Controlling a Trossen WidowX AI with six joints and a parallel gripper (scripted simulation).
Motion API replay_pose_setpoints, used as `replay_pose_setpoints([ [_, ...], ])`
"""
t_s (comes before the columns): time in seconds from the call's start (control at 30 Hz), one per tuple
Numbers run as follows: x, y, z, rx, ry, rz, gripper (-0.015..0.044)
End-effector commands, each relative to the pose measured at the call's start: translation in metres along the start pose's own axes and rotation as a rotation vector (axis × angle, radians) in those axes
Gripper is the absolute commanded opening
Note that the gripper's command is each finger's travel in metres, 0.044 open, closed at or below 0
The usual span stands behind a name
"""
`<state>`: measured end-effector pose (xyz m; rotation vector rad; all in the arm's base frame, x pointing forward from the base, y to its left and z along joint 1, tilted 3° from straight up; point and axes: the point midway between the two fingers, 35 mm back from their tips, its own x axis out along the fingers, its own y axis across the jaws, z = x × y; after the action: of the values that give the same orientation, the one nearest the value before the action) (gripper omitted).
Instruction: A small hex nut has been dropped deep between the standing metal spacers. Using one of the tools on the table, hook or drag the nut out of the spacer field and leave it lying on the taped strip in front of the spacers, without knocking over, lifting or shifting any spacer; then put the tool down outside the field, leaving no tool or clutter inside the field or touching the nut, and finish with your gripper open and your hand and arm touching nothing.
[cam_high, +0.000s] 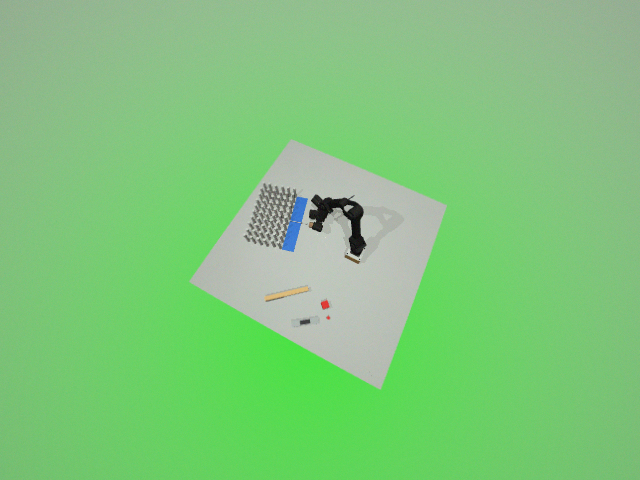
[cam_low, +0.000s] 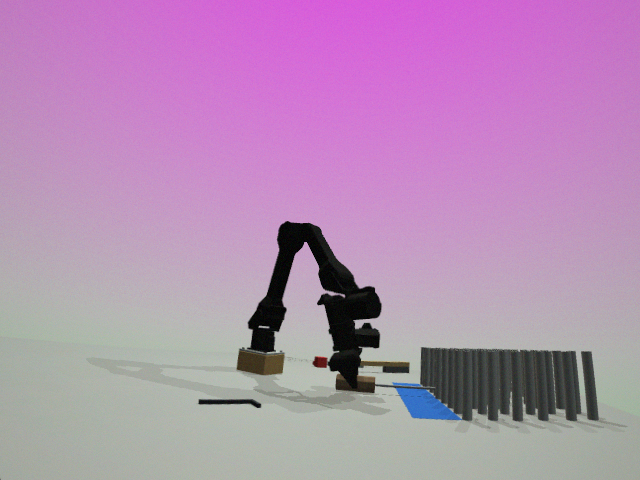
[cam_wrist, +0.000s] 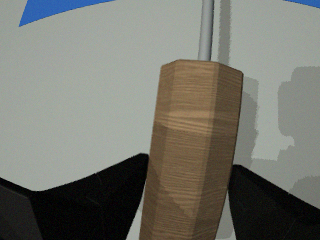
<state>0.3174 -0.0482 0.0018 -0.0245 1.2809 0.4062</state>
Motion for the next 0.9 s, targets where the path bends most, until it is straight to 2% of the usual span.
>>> replay_pose_setpoints([
  [0.0,-0.002,0.000,-0.004,-0.003,-0.002,0.000,0.0000],
  [0.87,-0.007,0.000,-0.023,-0.003,0.001,-0.002,0.0000],
])
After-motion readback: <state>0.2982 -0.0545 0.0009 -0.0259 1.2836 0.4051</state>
